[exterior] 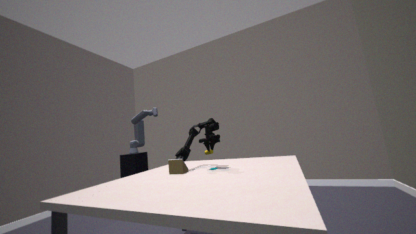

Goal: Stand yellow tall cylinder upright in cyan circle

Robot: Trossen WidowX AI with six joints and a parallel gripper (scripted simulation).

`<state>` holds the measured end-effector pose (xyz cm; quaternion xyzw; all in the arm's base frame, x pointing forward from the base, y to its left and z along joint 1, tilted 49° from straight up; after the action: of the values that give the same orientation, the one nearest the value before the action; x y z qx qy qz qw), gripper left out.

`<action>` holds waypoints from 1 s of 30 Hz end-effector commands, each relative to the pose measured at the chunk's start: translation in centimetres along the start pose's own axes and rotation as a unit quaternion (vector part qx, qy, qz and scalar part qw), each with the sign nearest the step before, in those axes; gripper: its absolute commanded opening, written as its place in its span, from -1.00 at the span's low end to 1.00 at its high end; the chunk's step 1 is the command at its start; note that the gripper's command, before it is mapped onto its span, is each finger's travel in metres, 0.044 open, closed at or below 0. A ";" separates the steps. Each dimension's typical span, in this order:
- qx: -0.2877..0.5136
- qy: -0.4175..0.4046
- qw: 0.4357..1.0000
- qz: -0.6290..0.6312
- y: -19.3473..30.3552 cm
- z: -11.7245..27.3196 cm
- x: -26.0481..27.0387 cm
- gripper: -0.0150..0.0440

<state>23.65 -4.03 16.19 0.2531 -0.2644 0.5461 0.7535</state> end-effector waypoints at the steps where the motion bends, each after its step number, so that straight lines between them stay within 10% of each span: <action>1: 0.000 0.016 1.000 0.002 0.3 -0.3 0.0 -0.14; 30: -0.015 0.103 0.994 0.017 1.5 -1.6 -0.3 -0.14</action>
<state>22.50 -2.88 15.08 0.1896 -0.2060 0.5752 0.7687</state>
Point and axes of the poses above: the point midway between the two fingers, 35 mm back from their tips, its own z axis back along the fingers, its own x axis across the jaws, y = z × x, the point moved 1 cm from there along z, back along the fingers, and after that the axes turned 14 degrees about z, right-handed, at the moved point
